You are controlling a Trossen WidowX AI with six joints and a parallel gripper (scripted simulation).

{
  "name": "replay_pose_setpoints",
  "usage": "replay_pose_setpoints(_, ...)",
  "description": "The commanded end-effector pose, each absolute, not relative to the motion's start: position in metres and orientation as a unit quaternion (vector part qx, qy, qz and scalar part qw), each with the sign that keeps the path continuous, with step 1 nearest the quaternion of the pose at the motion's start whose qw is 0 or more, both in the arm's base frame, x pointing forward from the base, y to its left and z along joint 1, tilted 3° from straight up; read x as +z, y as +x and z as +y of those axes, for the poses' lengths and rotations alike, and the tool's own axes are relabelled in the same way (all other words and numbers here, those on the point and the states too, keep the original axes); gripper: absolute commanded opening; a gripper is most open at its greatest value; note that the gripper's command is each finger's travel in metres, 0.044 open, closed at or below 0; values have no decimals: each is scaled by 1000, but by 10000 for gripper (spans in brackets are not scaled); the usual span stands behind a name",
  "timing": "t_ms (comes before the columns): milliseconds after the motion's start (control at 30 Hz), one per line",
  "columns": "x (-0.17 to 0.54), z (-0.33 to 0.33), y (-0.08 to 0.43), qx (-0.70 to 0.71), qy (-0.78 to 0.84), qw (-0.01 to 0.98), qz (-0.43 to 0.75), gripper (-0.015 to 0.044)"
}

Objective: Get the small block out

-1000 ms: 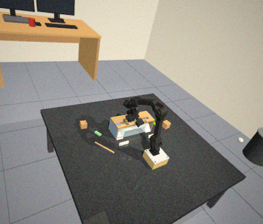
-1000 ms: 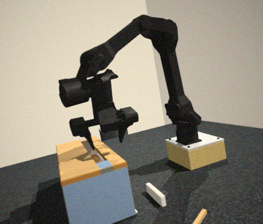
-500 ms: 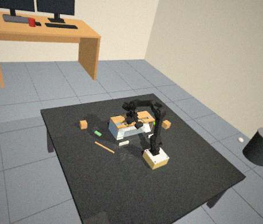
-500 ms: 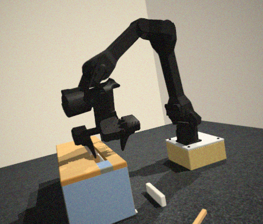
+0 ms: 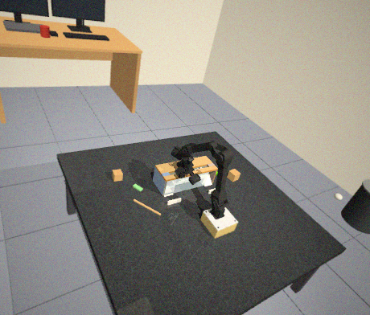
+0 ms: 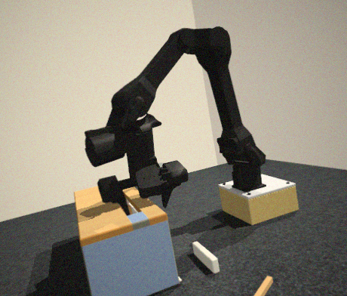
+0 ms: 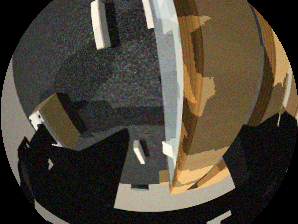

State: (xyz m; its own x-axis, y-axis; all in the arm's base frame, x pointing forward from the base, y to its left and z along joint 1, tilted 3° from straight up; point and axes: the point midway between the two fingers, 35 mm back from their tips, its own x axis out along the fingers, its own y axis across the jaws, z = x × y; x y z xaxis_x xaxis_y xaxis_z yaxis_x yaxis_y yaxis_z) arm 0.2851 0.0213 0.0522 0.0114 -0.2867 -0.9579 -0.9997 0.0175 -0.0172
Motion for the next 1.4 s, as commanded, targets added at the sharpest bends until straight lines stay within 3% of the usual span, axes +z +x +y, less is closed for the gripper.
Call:
replay_pose_setpoints(0, 53, 21, 285, 413, -566, 431, 568, 400)
replay_pose_setpoints(1367, 48, -76, 283, 411, -568, 428, 570, 400)
